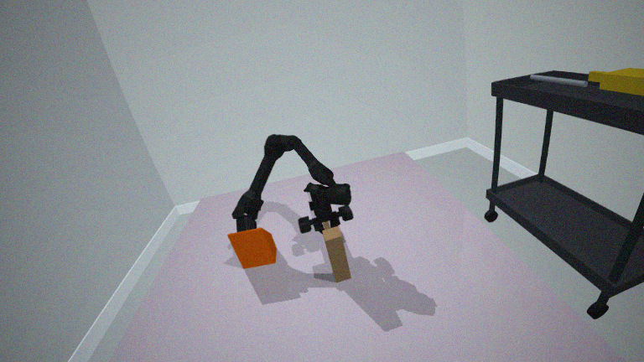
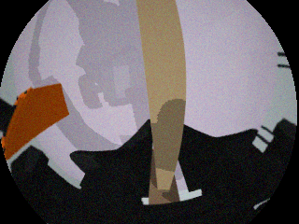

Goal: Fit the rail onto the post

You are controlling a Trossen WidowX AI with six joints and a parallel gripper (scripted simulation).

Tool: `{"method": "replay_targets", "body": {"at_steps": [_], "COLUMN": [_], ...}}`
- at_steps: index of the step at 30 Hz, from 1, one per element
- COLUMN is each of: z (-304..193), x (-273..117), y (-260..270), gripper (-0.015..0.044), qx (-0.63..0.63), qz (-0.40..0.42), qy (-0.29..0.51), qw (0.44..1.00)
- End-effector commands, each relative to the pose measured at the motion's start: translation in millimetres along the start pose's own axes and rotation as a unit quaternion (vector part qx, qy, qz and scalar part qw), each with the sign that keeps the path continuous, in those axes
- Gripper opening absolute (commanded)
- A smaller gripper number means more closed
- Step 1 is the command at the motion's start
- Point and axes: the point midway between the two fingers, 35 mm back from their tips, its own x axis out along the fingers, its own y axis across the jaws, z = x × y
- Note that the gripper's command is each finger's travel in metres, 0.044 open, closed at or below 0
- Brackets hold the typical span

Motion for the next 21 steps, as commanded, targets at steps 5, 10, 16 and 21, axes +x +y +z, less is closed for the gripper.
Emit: {"method": "replay_targets", "body": {"at_steps": [5, 10, 16, 21], "z": [-4.0, -5.2, -1.1, -1.1], "x": [-0.9, -0.9, 0.7, 0.7], "y": [-0.1, -0.1, 0.2, 0.2], "gripper": [0.0, 0.0, 0.0131, 0.0263], "qx": [0.0, 0.0, 0.001, 0.001], "qz": [-0.002, -0.002, 0.001, 0.001], "qy": [0.002, 0.002, -0.002, -0.002], "qw": [1.0, 1.0, 1.0, 1.0]}}
